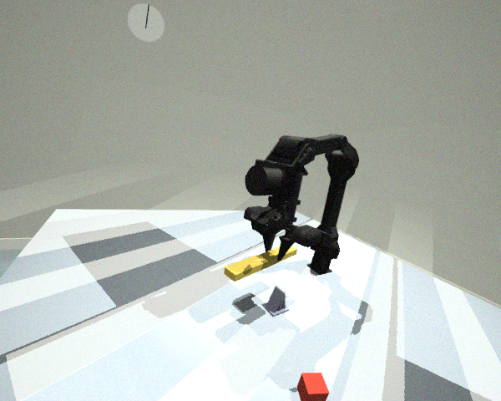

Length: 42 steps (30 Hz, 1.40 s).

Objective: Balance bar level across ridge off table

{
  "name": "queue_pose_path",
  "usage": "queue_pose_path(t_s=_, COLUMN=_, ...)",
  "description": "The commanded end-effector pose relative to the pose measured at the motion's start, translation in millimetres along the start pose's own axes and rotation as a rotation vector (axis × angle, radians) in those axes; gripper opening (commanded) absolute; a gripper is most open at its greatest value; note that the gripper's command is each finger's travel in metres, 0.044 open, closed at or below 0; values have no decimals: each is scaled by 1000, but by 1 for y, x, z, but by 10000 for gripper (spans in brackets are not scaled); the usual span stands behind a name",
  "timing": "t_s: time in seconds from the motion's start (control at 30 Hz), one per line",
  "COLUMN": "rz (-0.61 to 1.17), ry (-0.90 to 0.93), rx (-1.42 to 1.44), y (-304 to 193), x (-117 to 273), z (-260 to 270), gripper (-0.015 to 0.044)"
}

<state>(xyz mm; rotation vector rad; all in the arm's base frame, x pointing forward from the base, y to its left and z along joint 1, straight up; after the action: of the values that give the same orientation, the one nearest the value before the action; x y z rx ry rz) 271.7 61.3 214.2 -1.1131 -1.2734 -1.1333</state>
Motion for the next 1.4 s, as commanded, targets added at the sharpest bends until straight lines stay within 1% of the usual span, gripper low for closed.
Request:
queue_pose_path(t_s=0.0, rz=-12, ry=5, rx=-69, y=-8, x=2, z=15, gripper=0)
queue_pose_path(t_s=0.33, rz=-10, ry=8, rx=-185, y=-24, x=1, z=45, gripper=0)
queue_pose_path(t_s=0.53, rz=-10, ry=8, rx=-186, y=-24, x=-3, z=46, gripper=0)
queue_pose_path(t_s=1.37, rz=-10, ry=8, rx=-186, y=-24, x=-42, z=47, gripper=0)
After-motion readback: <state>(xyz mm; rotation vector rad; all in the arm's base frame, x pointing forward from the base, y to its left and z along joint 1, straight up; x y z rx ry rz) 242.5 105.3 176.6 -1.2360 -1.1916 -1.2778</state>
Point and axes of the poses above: the point midway between the two fingers, 35 mm back from their tips, its own x axis back along the fingers, its own z axis across the jaws, y = z × x, the point moved 6 cm from there along x, back along the fingers, and after that the axes turned 8 degrees about -x, right-handed, at the moved point
